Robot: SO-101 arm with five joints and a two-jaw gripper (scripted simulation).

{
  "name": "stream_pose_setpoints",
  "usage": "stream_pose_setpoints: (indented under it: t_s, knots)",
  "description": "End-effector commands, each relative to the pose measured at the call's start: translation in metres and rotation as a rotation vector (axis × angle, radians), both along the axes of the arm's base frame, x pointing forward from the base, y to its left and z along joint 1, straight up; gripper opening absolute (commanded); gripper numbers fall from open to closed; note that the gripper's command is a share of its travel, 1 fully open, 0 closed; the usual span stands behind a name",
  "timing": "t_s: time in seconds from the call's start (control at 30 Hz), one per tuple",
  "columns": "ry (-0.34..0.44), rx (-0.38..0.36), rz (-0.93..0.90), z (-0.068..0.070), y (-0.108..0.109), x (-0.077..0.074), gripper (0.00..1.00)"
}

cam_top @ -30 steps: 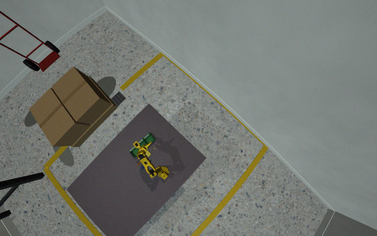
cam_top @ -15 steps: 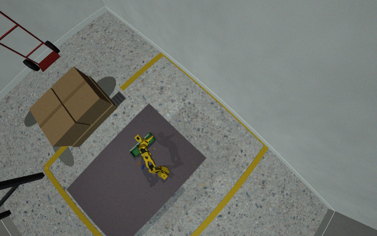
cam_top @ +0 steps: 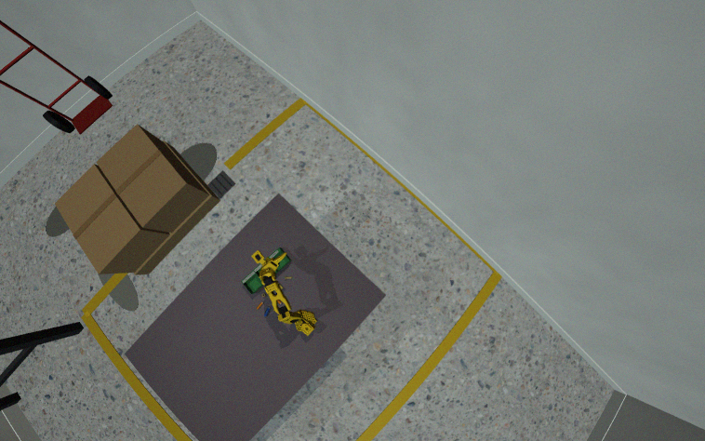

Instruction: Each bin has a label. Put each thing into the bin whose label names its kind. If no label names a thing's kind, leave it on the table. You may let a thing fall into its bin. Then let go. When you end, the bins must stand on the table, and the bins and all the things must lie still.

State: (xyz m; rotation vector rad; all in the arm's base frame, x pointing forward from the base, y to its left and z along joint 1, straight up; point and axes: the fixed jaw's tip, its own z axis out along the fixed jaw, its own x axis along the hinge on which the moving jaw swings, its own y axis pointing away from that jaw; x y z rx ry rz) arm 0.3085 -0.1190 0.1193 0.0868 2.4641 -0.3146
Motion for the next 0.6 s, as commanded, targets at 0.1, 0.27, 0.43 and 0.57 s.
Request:
stream_pose_setpoints:
  t_s: [0.1,0.27,0.43,0.57]
  knots:
    - [-0.062,-0.029,-0.003,0.0164,-0.0041,0.0031,1.0]
    - [-0.071,-0.033,-0.003,0.0201,-0.004,0.0029,1.0]
    - [-0.071,-0.033,-0.003,0.0201,-0.004,0.0029,1.0]
    - [-0.071,-0.033,-0.003,0.0201,-0.004,0.0029,1.0]
